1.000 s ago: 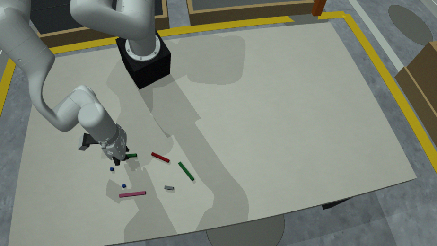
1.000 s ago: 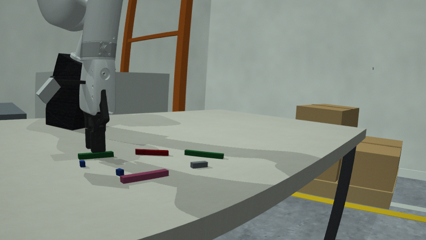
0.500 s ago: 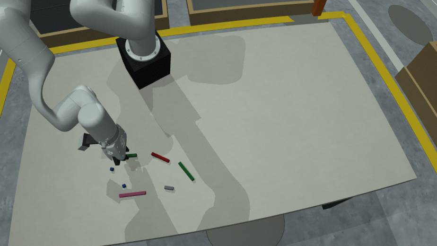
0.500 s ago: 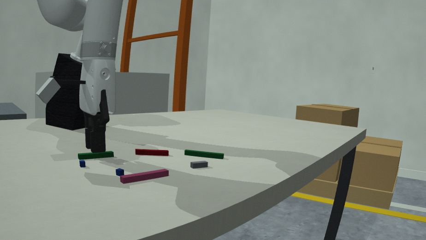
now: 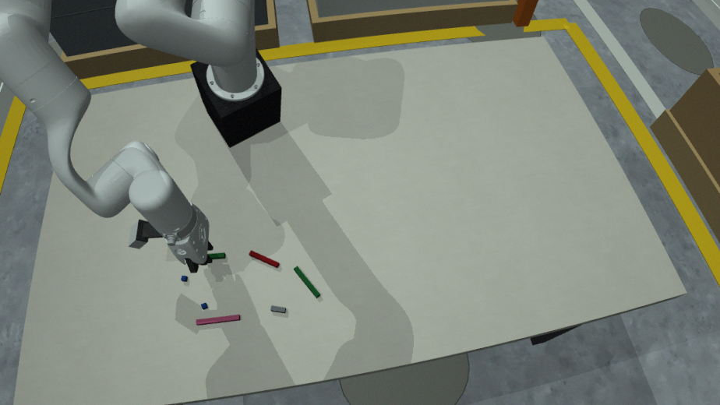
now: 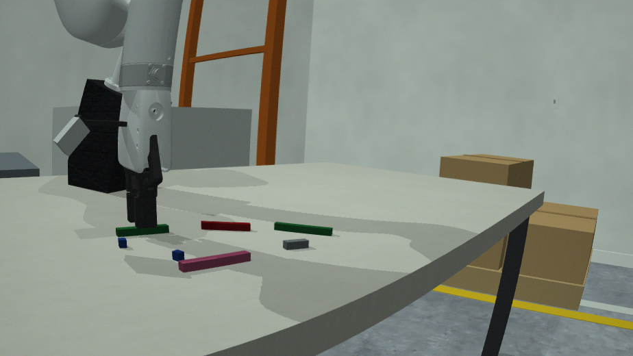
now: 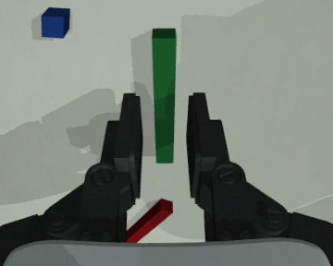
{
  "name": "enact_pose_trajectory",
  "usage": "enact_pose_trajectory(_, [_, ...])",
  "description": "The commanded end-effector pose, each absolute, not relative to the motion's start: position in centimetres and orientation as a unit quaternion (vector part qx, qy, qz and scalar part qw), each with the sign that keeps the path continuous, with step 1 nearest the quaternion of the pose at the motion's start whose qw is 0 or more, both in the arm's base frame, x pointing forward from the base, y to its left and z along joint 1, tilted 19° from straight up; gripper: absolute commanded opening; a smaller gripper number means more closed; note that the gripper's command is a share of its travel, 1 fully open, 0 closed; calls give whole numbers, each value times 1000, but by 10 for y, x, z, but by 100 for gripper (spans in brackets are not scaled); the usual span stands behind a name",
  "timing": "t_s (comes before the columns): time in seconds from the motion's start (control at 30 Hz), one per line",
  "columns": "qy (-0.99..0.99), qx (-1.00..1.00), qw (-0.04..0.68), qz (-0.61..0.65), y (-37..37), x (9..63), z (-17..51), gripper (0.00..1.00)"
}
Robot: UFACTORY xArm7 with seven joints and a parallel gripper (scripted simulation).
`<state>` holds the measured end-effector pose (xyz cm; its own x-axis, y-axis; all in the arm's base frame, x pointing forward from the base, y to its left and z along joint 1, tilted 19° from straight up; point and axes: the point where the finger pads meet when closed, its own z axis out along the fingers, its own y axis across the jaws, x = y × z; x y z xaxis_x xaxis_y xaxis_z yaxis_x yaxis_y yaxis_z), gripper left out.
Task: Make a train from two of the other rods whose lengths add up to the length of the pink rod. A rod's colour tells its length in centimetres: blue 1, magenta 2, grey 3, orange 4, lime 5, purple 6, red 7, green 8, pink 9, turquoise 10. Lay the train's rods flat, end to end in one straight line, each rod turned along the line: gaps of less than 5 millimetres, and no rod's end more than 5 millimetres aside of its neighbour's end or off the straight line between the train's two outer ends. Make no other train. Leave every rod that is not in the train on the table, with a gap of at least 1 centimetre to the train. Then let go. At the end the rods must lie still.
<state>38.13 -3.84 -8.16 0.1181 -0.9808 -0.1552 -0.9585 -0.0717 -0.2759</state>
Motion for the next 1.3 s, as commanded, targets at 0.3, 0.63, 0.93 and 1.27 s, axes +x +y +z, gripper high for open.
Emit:
enact_pose_trajectory(0.3, [663,-731,157,-37,-37,384,-90,24])
enact_pose_trajectory(0.63, [663,-731,157,-37,-37,385,-92,24])
enact_pose_trajectory(0.93, [663,-731,157,-37,-37,385,-92,24])
enact_pose_trajectory(1.27, [663,-731,157,-37,-37,385,-92,24])
